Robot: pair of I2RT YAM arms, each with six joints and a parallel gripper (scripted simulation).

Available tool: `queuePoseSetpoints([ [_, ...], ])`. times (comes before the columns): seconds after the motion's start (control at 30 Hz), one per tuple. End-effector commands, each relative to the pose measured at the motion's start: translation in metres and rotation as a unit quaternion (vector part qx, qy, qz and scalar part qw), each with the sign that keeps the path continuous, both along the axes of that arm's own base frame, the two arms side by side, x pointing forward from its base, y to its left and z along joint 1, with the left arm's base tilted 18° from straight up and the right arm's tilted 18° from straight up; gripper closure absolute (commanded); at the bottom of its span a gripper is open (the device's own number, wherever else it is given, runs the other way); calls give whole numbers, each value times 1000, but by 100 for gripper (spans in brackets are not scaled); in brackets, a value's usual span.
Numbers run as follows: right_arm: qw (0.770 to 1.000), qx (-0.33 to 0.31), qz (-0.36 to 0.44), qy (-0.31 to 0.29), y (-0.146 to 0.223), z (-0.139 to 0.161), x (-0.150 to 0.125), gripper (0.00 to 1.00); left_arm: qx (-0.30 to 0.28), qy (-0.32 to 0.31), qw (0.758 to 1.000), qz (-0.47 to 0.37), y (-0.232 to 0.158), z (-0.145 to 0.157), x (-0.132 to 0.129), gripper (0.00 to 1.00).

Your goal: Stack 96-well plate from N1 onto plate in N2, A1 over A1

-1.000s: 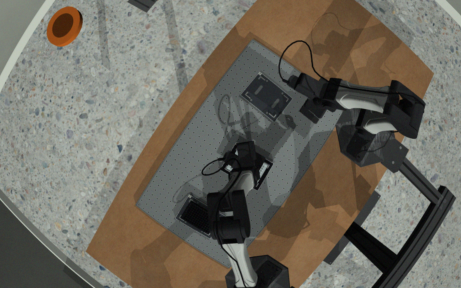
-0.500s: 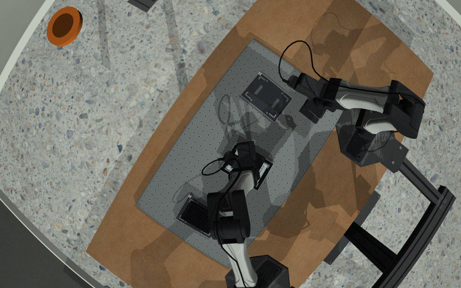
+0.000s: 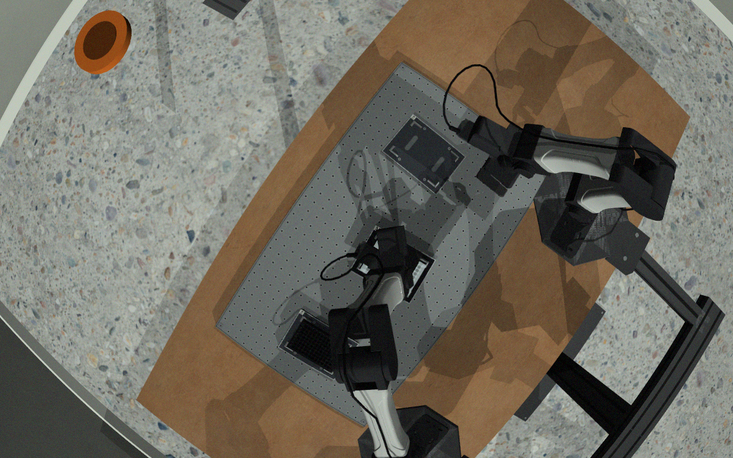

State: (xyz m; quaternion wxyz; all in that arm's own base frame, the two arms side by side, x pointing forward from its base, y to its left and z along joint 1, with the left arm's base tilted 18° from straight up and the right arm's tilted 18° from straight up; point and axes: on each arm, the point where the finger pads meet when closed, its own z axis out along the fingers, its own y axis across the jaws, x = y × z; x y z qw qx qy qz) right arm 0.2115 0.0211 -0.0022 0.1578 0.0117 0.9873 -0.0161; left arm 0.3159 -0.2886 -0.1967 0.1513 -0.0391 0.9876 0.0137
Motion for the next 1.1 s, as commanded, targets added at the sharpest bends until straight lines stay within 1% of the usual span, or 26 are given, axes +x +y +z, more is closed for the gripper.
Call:
queuePoseSetpoints([
  [0.0, 1000, 3, 4, 10, 0, -4, -8, 0, -7, -10, 1000, -4, -9, 21, -1, 100],
  [0.3, 1000, 3, 4, 10, 0, -4, -8, 0, -7, -10, 1000, -4, -9, 35, -6, 100],
  [0.4, 1000, 3, 4, 10, 0, -4, -8, 0, -8, -11, 1000, 0, -8, 37, -4, 100],
  [0.87, 1000, 3, 4, 10, 0, -4, -8, 0, -6, -10, 1000, -3, -9, 58, -14, 100],
  [0.97, 1000, 3, 4, 10, 0, -4, -8, 0, -10, -12, 1000, -1, -10, 62, -11, 100],
  [1.07, 1000, 3, 4, 10, 0, -4, -8, 0, -6, -10, 1000, -3, -9, 65, -17, 100],
])
